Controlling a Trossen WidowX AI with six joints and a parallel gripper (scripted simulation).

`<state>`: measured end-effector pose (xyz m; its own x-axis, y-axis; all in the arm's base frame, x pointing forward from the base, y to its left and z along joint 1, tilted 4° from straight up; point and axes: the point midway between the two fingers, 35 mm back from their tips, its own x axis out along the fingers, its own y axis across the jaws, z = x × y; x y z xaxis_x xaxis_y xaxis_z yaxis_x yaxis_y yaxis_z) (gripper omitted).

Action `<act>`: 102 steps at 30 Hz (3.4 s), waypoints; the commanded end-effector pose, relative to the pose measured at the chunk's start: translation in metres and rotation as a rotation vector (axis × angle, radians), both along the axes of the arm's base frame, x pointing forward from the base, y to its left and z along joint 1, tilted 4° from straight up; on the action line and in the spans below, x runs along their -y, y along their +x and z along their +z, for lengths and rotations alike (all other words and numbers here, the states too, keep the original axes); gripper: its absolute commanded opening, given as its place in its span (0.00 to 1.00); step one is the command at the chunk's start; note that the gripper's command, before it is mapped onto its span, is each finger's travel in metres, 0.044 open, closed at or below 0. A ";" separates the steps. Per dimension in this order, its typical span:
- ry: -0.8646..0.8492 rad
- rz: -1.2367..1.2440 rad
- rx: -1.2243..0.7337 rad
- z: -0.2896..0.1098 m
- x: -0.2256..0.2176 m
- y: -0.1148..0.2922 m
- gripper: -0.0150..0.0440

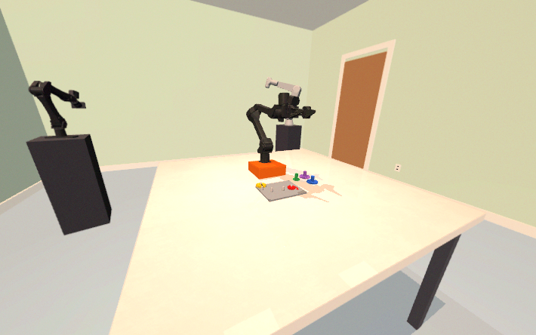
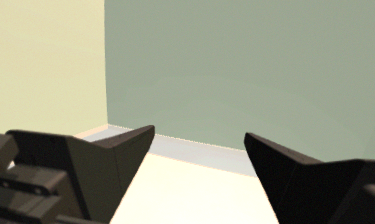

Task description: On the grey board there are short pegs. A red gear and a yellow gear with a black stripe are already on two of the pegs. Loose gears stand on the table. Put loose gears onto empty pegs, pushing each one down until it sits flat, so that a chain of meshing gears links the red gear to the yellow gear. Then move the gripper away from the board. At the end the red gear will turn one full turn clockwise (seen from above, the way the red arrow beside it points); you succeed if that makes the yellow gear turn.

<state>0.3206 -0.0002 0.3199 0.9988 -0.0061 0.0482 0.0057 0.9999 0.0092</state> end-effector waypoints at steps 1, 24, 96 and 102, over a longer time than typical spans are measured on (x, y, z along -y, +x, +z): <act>0.012 0.004 -0.011 -0.002 -0.001 0.001 0.98; 1.088 -0.681 -1.309 -0.254 -0.116 -0.035 1.00; 1.121 -1.036 -1.393 -0.320 -0.132 -0.074 0.28; 1.121 -1.036 -1.393 -0.320 -0.132 -0.074 0.25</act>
